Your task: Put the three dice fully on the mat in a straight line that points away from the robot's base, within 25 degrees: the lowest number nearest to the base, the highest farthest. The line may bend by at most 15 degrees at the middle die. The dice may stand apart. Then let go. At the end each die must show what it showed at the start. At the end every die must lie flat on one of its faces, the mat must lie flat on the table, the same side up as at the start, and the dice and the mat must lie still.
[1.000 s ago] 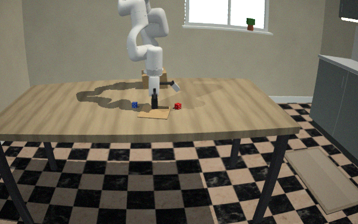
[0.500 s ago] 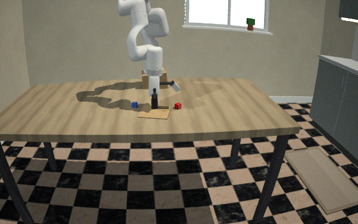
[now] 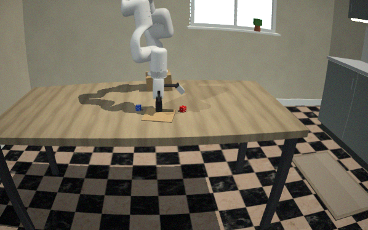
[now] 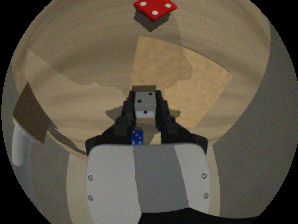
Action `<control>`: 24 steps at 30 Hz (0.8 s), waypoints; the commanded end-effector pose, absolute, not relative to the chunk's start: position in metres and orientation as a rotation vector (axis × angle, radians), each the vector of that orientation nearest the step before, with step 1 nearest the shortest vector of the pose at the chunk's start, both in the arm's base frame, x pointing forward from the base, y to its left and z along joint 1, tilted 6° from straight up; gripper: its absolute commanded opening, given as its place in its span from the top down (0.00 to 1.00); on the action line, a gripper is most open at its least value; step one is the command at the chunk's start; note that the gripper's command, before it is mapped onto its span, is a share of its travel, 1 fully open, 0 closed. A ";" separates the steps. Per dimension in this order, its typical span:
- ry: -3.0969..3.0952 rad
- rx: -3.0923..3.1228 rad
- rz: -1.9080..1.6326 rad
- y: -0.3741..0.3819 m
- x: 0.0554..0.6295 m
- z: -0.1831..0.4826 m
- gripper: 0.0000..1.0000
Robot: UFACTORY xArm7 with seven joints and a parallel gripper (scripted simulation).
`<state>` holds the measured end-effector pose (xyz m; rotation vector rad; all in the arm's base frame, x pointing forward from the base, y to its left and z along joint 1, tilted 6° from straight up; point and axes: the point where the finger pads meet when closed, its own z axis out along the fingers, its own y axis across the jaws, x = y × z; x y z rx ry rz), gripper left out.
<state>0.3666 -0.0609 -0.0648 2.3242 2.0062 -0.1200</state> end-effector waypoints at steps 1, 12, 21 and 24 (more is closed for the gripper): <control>2.005 2.322 -0.117 -0.061 0.368 -0.064 0.75; 2.005 2.322 -0.117 -0.061 0.368 -0.064 0.63; 2.005 2.322 -0.117 -0.061 0.368 -0.064 0.58; 2.005 2.322 -0.117 -0.061 0.368 -0.064 0.58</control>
